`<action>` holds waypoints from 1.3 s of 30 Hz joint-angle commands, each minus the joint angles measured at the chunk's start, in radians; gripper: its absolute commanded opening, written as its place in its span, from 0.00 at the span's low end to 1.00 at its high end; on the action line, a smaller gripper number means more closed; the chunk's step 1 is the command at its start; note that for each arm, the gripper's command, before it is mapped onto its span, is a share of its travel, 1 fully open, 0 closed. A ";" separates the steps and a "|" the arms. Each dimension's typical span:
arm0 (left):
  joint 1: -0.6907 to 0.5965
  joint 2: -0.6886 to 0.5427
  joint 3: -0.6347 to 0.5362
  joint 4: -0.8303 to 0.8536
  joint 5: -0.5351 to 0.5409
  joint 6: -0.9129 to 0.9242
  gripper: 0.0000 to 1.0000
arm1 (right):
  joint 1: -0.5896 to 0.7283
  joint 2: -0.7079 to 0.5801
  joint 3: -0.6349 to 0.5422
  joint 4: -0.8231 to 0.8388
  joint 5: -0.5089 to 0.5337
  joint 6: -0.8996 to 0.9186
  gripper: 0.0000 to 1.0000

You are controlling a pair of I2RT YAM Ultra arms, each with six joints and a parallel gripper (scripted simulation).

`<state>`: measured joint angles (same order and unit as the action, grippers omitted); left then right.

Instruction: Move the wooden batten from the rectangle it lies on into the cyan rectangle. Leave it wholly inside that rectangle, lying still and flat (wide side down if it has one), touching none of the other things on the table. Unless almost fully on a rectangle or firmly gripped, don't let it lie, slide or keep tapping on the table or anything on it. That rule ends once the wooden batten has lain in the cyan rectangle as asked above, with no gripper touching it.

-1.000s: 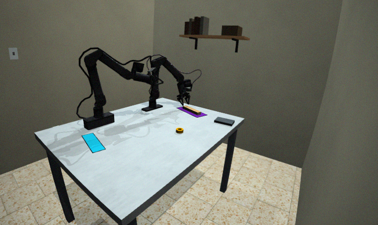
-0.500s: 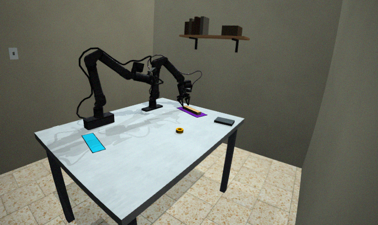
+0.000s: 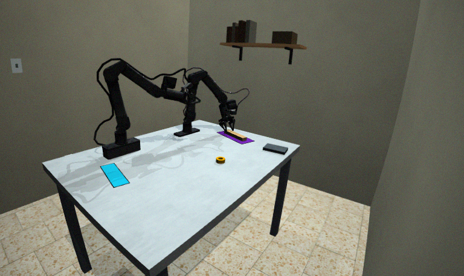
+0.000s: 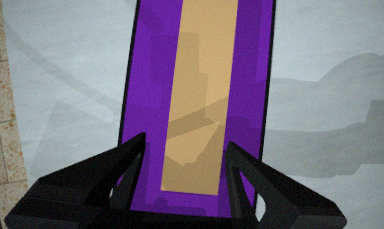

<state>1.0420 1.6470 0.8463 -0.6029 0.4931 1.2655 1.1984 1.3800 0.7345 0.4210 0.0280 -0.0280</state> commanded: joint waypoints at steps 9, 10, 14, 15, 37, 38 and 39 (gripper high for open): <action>-0.019 0.025 -0.035 0.052 0.008 -0.027 0.64 | 0.004 0.012 0.030 0.017 0.011 0.009 1.00; -0.019 0.025 -0.035 0.052 0.008 -0.027 0.64 | 0.004 0.012 0.030 0.017 0.011 0.009 1.00; -0.019 0.025 -0.035 0.052 0.008 -0.027 0.56 | 0.004 0.012 0.030 0.017 0.011 0.009 1.00; -0.019 0.025 -0.035 0.052 0.008 -0.027 0.56 | 0.004 0.012 0.030 0.017 0.011 0.009 1.00; -0.009 0.021 -0.013 0.019 0.009 -0.012 0.35 | 0.004 0.012 0.030 0.017 0.011 0.009 1.00; -0.009 0.015 0.003 0.009 0.009 -0.012 0.35 | 0.004 0.012 0.030 0.017 0.011 0.009 1.00; -0.009 -0.004 0.012 -0.009 0.009 -0.012 0.35 | 0.004 0.012 0.030 0.017 0.011 0.009 1.00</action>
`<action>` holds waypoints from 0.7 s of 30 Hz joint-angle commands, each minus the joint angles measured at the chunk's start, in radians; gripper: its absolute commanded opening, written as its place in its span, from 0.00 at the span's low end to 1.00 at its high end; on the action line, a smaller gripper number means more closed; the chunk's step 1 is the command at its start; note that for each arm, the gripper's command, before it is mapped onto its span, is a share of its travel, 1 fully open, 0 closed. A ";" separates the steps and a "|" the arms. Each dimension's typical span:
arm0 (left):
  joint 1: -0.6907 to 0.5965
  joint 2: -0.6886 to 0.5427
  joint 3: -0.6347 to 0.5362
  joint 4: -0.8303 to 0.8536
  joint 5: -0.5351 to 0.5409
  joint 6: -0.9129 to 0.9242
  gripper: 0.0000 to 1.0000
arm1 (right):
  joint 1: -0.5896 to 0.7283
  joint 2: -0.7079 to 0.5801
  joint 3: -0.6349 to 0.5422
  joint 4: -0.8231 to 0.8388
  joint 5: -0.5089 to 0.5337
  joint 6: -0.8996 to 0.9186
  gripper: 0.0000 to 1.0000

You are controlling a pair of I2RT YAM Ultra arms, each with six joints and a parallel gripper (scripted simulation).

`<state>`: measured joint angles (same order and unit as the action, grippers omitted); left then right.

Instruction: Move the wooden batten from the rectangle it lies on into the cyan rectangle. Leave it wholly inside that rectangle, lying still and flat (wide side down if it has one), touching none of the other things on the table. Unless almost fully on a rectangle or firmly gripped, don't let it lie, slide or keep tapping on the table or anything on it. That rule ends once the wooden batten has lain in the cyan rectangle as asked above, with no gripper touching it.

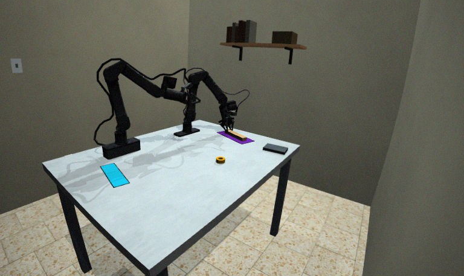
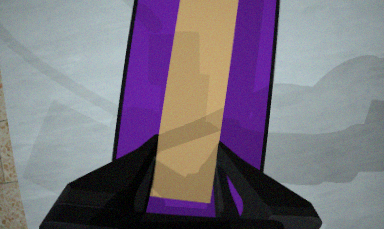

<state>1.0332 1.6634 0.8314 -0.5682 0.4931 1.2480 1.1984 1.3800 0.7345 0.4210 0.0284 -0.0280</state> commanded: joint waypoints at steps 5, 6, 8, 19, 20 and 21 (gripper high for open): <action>-0.001 -0.088 0.094 -0.171 0.009 0.003 0.35 | 0.004 0.012 0.030 0.017 0.011 0.009 1.00; 0.000 -0.101 0.113 -0.201 0.009 0.002 0.35 | 0.004 0.012 0.030 0.017 0.011 0.009 1.00; 0.000 -0.125 0.152 -0.261 0.009 0.001 0.35 | 0.004 0.012 0.030 0.017 0.011 0.009 1.00; 0.005 -0.116 0.190 -0.312 0.017 0.010 0.35 | 0.001 -0.003 0.045 -0.072 0.020 0.016 1.00; 0.005 -0.116 0.190 -0.313 0.017 0.010 0.35 | -0.006 -0.027 0.048 -0.111 0.020 0.016 1.00; 0.005 -0.116 0.190 -0.313 0.017 0.010 0.35 | -0.011 -0.045 0.052 -0.149 0.021 0.016 1.00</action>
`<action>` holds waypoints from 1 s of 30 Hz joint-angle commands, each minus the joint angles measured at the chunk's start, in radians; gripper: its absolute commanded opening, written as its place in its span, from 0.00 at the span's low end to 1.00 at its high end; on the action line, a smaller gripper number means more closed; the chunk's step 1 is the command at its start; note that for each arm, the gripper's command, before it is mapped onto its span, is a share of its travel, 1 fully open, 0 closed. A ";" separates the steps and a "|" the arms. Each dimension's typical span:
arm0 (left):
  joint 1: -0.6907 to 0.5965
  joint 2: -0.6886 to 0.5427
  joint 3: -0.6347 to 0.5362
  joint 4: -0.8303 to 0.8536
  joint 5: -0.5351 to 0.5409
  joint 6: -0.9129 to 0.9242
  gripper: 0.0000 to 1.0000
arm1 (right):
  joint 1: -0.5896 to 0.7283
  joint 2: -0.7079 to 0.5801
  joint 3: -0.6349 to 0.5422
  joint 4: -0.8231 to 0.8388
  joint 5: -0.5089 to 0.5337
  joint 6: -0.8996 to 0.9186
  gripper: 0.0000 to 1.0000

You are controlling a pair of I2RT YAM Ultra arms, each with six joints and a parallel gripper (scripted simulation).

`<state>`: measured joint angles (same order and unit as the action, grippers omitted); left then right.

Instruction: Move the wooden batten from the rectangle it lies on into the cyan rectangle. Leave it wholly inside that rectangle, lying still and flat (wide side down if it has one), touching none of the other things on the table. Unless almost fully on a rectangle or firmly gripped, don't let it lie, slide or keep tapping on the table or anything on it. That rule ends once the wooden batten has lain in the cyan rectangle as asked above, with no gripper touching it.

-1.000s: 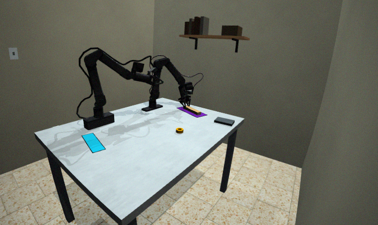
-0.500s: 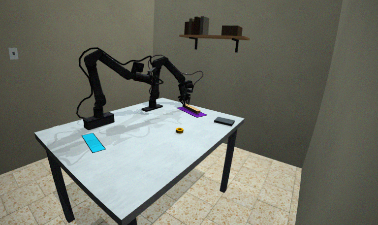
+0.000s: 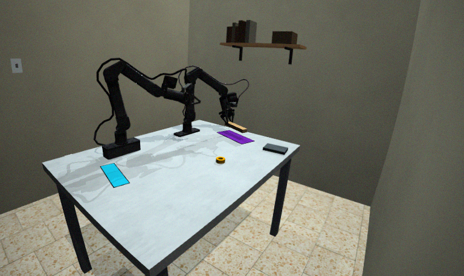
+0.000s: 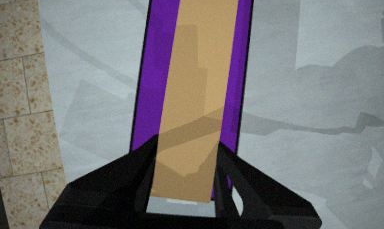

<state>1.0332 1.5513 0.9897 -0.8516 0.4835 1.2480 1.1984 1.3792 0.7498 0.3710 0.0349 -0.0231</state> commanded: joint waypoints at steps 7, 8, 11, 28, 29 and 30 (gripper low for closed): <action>0.005 -0.004 0.032 -0.030 0.027 0.011 0.35 | -0.056 -0.316 0.083 -0.476 0.026 0.014 1.00; 0.005 -0.004 0.032 -0.030 0.027 0.011 0.35 | -0.062 -0.358 0.096 -0.530 0.026 0.014 1.00; 0.005 -0.004 0.032 -0.030 0.027 0.011 0.35 | -0.069 -0.405 0.109 -0.586 0.025 0.014 1.00; 0.002 -0.003 0.022 -0.018 0.018 0.002 0.35 | -0.115 -1.054 0.397 -1.462 0.071 0.025 1.00; 0.001 -0.007 0.021 -0.015 0.017 -0.012 0.35 | -0.167 -1.114 0.442 -1.563 0.024 0.021 1.00; -0.007 -0.019 0.016 -0.004 0.016 -0.026 0.35 | -0.199 -1.165 0.454 -1.613 0.000 0.017 1.00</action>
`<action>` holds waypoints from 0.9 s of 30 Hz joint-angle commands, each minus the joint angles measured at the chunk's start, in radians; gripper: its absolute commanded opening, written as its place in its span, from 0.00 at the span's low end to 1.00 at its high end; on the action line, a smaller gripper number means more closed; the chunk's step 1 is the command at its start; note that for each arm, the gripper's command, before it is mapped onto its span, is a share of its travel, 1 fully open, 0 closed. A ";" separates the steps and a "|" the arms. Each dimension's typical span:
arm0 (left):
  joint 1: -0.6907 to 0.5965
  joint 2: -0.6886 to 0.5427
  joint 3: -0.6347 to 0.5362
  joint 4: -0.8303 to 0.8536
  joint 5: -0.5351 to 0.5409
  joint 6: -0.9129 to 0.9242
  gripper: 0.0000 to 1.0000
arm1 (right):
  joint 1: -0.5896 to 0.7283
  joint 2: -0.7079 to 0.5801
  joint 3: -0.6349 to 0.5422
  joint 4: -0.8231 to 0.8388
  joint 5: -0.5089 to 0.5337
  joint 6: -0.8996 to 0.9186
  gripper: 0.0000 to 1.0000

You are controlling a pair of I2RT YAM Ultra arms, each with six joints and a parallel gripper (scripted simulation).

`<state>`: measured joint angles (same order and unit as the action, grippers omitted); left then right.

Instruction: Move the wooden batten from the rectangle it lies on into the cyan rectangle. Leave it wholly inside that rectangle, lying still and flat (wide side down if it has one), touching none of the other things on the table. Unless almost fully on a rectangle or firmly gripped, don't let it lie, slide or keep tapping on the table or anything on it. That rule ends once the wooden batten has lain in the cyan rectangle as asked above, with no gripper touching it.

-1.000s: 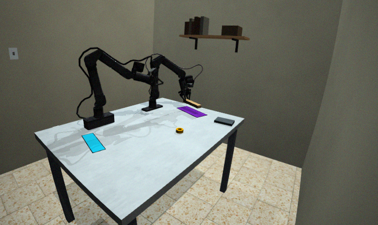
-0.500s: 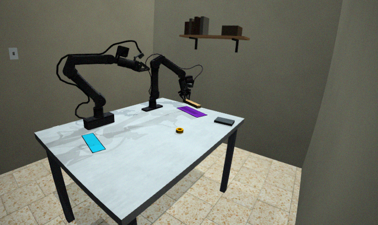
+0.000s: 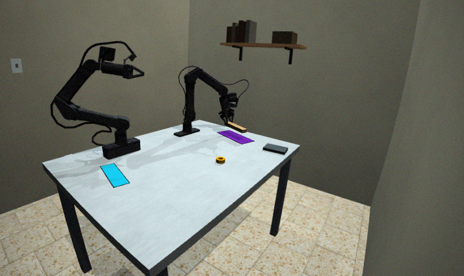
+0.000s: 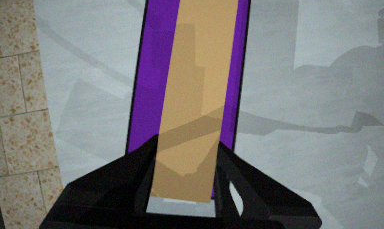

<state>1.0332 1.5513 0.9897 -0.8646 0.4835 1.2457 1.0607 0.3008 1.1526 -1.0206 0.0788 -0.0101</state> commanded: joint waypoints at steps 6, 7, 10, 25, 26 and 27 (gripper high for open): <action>-0.100 -0.141 -0.105 0.048 -0.019 -0.202 0.35 | -0.115 -0.228 0.123 -0.399 -0.029 -0.006 1.00; -0.133 -0.178 -0.137 0.053 -0.027 -0.247 0.35 | -0.117 -0.241 0.134 -0.414 -0.029 -0.006 1.00; -0.241 -0.298 -0.229 0.069 -0.060 -0.401 0.35 | -0.120 -0.257 0.152 -0.440 -0.029 -0.006 1.00; -0.743 -0.587 -0.363 0.146 -0.319 -1.013 0.35 | -0.122 -0.265 0.157 -0.440 -0.030 -0.007 1.00; -0.780 -0.590 -0.363 0.151 -0.339 -1.051 0.35 | -0.122 -0.265 0.157 -0.440 -0.030 -0.007 1.00; -0.817 -0.593 -0.352 0.155 -0.358 -1.090 0.35 | -0.122 -0.265 0.157 -0.440 -0.030 -0.007 1.00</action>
<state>0.2855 0.9901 0.6422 -0.7624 0.2031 0.3325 0.9489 0.0422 1.2915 -1.4586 0.0578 -0.0101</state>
